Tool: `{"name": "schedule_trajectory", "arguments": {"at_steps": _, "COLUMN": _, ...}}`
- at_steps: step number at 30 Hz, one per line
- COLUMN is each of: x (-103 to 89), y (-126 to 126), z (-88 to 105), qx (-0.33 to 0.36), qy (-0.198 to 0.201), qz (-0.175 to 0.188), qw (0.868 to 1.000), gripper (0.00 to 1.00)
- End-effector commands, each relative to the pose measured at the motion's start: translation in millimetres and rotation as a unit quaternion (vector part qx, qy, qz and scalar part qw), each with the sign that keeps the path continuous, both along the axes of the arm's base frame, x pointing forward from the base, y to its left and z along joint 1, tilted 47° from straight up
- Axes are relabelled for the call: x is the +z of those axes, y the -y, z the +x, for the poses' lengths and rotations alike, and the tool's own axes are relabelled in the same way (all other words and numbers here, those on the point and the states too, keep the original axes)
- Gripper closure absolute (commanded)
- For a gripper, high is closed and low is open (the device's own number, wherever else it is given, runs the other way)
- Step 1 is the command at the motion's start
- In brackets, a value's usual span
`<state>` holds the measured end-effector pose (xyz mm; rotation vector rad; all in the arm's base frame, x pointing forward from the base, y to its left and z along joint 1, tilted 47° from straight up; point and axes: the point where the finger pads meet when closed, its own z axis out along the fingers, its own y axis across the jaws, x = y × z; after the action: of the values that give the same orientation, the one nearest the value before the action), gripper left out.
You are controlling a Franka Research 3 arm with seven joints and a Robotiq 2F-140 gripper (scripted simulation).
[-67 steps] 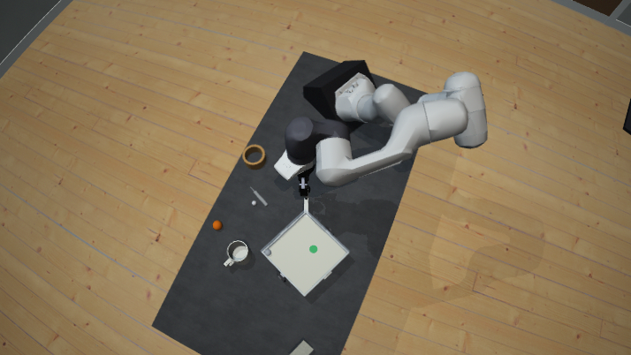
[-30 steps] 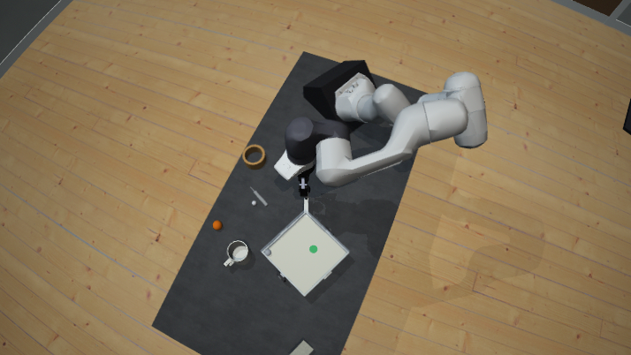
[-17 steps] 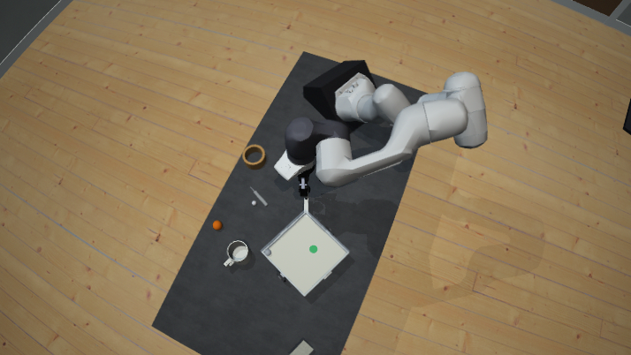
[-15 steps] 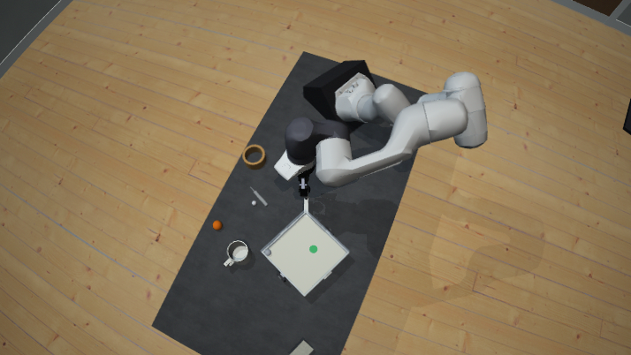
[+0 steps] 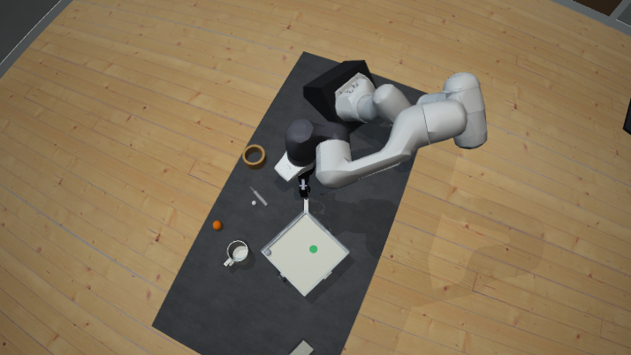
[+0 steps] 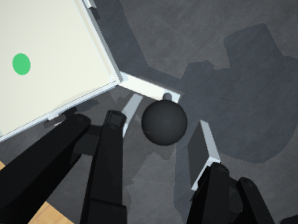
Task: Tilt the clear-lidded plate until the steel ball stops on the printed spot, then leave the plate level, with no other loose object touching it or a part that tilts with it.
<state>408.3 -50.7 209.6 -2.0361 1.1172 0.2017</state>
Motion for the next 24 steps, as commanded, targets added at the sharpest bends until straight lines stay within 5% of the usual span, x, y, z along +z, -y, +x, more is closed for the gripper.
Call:
{"name": "schedule_trajectory", "arguments": {"at_steps": 1, "x": -3.1, "y": -3.2, "z": 2.3, "qx": 0.001, "qy": 0.003, "qz": -0.001, "qw": 1.000, "gripper": 0.64}}
{"name": "schedule_trajectory", "arguments": {"at_steps": 24, "x": -16.5, "y": -17.7, "z": 7.4, "qx": 0.001, "qy": 0.003, "qz": -0.001, "qw": 1.000, "gripper": 0.64}}
